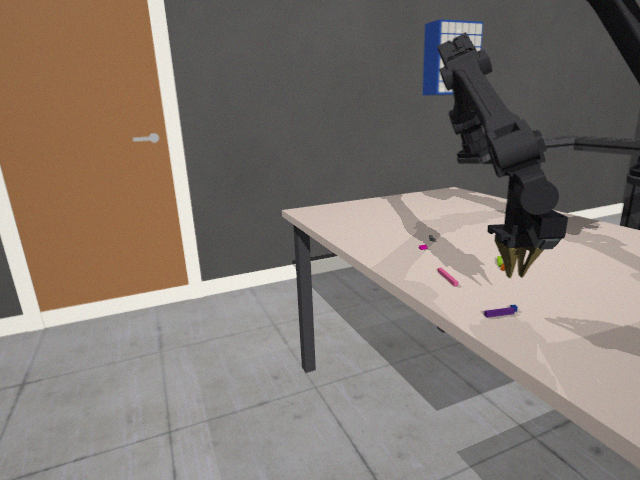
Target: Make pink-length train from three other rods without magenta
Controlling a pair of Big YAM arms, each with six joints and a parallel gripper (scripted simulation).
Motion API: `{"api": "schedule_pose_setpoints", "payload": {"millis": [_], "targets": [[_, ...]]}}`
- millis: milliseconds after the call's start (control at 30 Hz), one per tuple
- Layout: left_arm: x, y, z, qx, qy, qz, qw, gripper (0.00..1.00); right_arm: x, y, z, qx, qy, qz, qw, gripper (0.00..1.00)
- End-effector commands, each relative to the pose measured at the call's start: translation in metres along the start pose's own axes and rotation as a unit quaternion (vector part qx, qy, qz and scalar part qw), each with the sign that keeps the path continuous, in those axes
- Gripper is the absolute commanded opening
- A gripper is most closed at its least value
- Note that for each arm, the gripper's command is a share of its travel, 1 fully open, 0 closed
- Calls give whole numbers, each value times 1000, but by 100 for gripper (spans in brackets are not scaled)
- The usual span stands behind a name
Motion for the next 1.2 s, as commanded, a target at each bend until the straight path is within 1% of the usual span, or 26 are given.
{"api": "schedule_pose_setpoints", "payload": {"millis": [0, 267, 500, 733, 833, 1167], "targets": [[1, 41, 1, -6, 1, -44, 999, 100, 35, 16, -5, -9, -9, -27, 1000, 23], [1, 41, 1, -6, 1, -44, 999, 100, 32, 15, -5, -8, -9, -26, 1000, 23], [1, 41, 1, -6, 1, -44, 999, 100, 8, 14, -3, -6, -7, -16, 1000, 23], [1, 41, 1, -6, 1, -44, 999, 100, 0, 14, -18, -12, -11, -23, 1000, 23], [1, 41, 1, -6, 1, -44, 999, 100, 0, 14, -18, -12, -11, -23, 1000, 23], [1, 41, 1, -6, 1, -44, 999, 100, -17, 15, -16, -11, -10, -23, 1000, 23]]}}
Point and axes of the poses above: on each arm, the point where the finger pads meet when closed, its own x axis back along the fingers, its own z axis across the jaws, y = z × x, the point moved 8 cm from there along x, back along the fingers, and after that the axes turned 4 degrees about x, right-handed, at the moved point
